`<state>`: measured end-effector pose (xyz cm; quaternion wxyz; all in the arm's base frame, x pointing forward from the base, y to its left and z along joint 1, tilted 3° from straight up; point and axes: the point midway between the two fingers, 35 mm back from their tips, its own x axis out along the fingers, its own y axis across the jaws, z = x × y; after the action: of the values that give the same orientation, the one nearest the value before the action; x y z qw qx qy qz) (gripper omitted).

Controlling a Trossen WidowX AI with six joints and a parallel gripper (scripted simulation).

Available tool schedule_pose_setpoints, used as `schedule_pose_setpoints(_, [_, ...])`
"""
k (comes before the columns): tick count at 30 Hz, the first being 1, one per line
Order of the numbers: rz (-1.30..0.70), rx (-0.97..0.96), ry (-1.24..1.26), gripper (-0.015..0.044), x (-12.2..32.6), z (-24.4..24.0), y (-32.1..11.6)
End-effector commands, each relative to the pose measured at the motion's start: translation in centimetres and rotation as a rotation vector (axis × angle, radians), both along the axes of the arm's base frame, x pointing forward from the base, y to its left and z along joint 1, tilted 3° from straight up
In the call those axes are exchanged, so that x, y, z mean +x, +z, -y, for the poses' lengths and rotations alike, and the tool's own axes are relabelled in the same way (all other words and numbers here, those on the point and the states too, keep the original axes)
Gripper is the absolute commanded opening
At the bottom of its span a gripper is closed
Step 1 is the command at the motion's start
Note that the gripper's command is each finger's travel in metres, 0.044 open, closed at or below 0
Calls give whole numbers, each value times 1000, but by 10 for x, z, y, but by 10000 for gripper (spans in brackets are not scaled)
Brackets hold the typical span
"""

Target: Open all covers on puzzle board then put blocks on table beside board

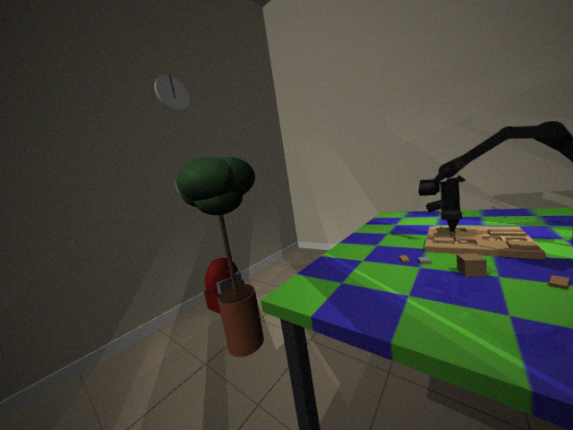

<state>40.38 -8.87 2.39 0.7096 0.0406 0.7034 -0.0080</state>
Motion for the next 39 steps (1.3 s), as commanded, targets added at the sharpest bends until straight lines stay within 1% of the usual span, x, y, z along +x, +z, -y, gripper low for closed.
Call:
schedule_pose_setpoints(1, [13,1,-4,0,3,0,8])
schedule_pose_setpoints(24, [13,1,-4,0,2,1,38])
schedule_pose_setpoints(25, [-1,0,7,0,-1,0,32])
schedule_pose_setpoints(27, [3,0,74,0,-7,-2,34])
schedule_pose_setpoints(39, [32,-4,693,0,-65,-26,50])
